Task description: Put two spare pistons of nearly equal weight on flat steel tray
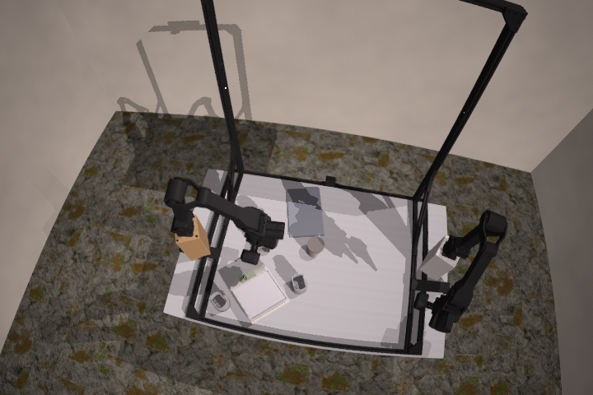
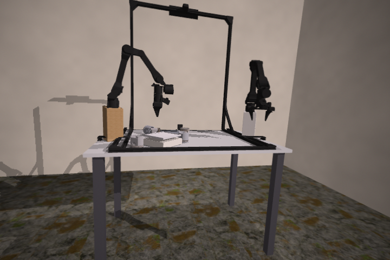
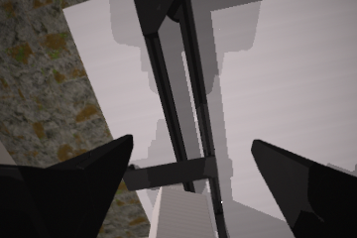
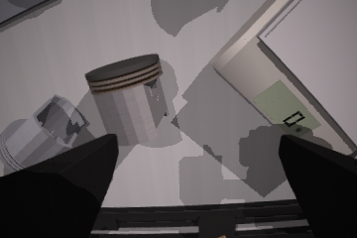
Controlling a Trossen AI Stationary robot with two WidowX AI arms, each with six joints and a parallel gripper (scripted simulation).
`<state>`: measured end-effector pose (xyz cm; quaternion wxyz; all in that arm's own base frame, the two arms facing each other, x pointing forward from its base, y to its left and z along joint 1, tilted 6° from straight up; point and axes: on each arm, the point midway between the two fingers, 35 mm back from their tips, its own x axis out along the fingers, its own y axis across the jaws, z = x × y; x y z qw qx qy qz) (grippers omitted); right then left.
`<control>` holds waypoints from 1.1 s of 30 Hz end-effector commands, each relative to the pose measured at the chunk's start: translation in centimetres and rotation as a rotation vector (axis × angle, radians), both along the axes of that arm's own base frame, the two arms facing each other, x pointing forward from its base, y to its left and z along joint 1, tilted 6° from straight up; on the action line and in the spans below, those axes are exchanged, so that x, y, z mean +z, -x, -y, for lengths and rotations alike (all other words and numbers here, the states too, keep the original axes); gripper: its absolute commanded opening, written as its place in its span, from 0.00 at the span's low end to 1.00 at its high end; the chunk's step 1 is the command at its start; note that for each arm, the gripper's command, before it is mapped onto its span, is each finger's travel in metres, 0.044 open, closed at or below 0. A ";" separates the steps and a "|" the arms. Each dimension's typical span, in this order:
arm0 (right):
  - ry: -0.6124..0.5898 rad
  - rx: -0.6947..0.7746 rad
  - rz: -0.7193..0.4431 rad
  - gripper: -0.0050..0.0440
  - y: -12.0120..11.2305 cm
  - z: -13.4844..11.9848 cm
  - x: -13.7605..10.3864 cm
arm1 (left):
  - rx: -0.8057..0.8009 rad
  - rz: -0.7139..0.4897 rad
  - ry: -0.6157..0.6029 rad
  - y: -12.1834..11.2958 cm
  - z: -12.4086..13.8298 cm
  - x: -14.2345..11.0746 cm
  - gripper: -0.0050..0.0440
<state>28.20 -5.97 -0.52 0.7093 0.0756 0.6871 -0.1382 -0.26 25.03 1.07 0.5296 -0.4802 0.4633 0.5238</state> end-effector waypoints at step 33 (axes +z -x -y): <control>0.009 -0.346 0.037 0.87 5.6 11.7 1.3 | -0.002 0.002 0.000 0.0 0.0 0.0 1.00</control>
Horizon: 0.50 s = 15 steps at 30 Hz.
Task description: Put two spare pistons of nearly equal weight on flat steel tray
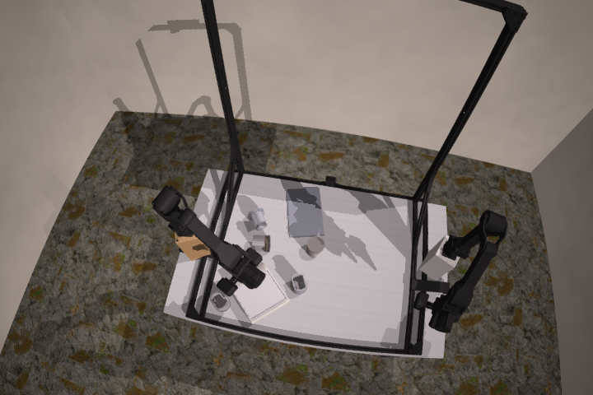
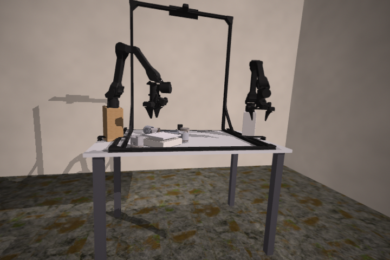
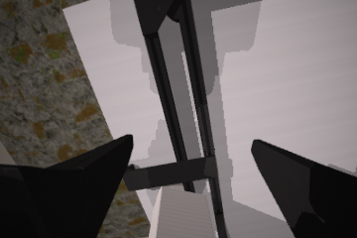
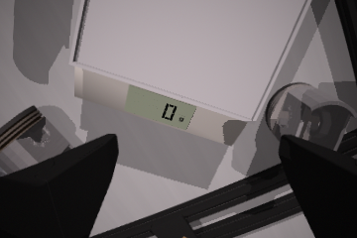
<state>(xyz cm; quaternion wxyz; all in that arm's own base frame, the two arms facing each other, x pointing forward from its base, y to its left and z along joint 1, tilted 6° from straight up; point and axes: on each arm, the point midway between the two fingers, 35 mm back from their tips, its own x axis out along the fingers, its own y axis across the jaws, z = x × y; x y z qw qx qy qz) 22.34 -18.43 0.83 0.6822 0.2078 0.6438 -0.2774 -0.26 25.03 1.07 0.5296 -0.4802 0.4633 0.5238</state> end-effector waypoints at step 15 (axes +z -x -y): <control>0.004 0.395 -0.040 0.87 -2.5 -6.8 -0.7 | -0.002 0.002 0.000 0.0 0.0 0.0 1.00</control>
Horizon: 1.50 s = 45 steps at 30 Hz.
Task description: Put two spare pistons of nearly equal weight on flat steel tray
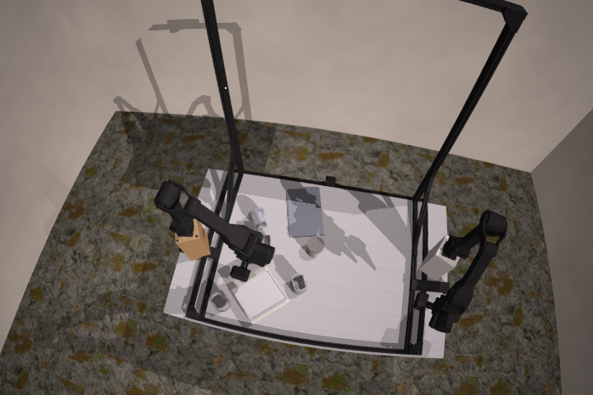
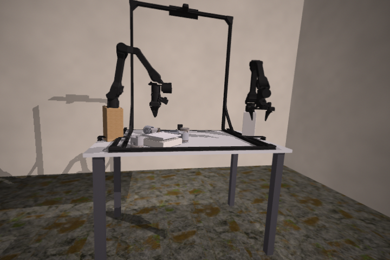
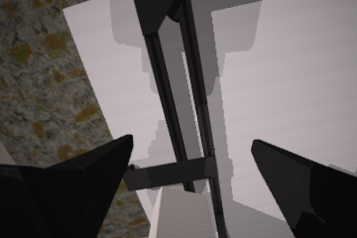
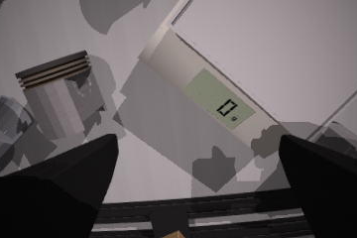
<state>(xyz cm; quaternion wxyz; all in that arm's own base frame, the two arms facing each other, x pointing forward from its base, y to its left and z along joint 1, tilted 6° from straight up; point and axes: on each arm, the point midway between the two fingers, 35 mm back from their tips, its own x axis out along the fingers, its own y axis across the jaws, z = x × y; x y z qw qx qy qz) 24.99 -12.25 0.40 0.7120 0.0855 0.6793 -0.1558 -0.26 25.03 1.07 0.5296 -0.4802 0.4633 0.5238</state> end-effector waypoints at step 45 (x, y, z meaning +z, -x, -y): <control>0.092 0.204 -0.265 0.87 -4.9 -13.7 -1.7 | -0.002 0.002 0.000 0.0 0.0 0.0 1.00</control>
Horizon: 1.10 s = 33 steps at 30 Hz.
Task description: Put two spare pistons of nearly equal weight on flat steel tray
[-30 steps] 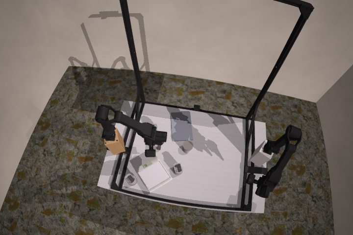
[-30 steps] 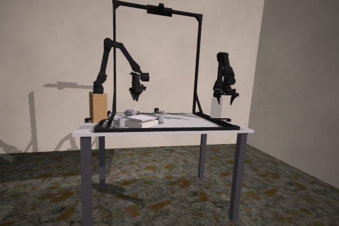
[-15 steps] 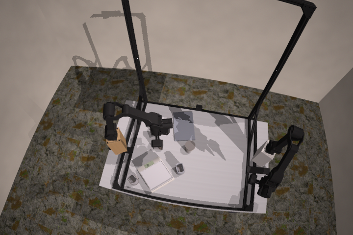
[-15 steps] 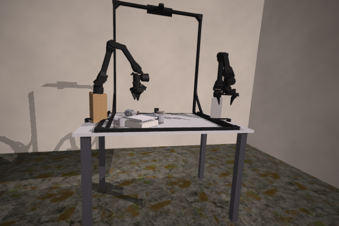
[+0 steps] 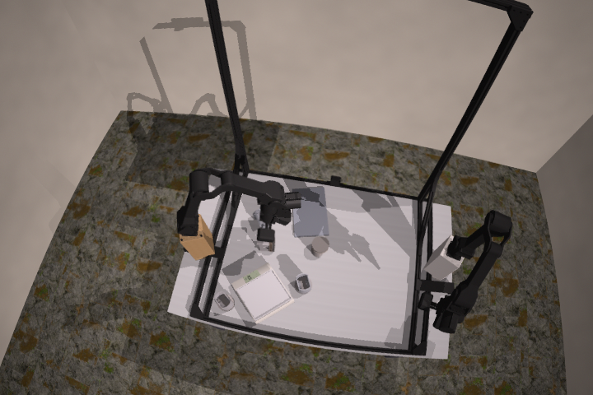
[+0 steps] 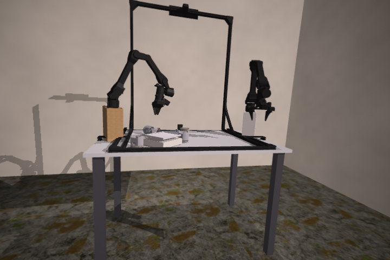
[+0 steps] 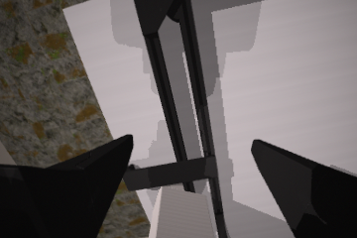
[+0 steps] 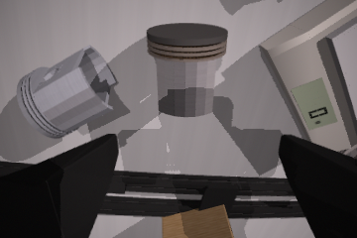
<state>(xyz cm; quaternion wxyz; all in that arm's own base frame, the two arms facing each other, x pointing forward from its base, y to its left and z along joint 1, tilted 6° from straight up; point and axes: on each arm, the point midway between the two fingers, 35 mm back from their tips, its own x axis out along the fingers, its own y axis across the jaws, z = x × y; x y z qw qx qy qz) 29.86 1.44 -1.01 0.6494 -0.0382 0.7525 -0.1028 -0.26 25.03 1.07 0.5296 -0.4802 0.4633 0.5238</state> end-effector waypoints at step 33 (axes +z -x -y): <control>0.029 -0.032 -0.041 0.87 -0.1 0.6 -5.1 | -0.002 0.002 0.000 0.0 0.0 0.0 1.00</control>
